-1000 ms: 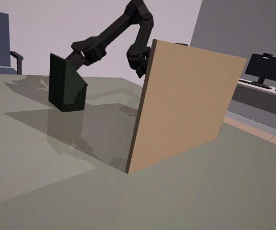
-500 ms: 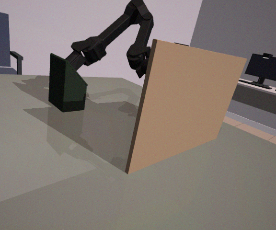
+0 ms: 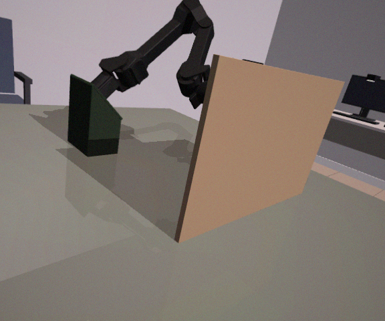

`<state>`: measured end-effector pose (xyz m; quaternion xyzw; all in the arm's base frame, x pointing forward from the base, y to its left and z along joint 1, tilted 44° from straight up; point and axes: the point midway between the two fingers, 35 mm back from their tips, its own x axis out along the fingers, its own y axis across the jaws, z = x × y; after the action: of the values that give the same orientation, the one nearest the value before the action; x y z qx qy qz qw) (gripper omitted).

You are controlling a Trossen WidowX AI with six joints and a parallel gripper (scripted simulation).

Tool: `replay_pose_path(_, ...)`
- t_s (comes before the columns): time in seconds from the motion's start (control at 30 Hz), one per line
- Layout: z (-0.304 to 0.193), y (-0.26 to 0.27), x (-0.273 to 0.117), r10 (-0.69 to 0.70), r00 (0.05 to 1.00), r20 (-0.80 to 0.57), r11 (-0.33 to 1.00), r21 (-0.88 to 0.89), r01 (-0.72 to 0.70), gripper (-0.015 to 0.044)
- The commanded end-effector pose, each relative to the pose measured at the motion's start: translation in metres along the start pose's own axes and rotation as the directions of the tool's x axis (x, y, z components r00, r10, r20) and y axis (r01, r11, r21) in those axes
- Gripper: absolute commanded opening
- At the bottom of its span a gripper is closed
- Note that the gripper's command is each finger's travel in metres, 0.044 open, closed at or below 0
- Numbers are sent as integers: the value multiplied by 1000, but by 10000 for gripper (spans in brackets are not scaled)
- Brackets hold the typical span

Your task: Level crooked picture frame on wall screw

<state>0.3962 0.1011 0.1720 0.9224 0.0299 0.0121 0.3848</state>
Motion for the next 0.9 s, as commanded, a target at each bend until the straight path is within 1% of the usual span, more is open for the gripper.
replay_pose_path(0.0,-3,-1,-16,-1,1000,2,1000,25,1,260)
replay_pose_path(0.2,-3,-4,-84,-1,1000,6,993,119,1,260)
replay_pose_path(0.27,1,-5,-97,-1,1000,6,990,139,0,260)
replay_pose_path(0.4,1,-5,-99,-1,1000,6,990,141,0,260)
replay_pose_path(0.43,-3,-2,-91,2,1000,1,992,127,-2,260)
replay_pose_path(0.47,-3,-1,-93,2,1000,1,991,130,-2,260)
replay_pose_path(0.87,-4,28,-146,-2,1000,4,977,212,1,260)
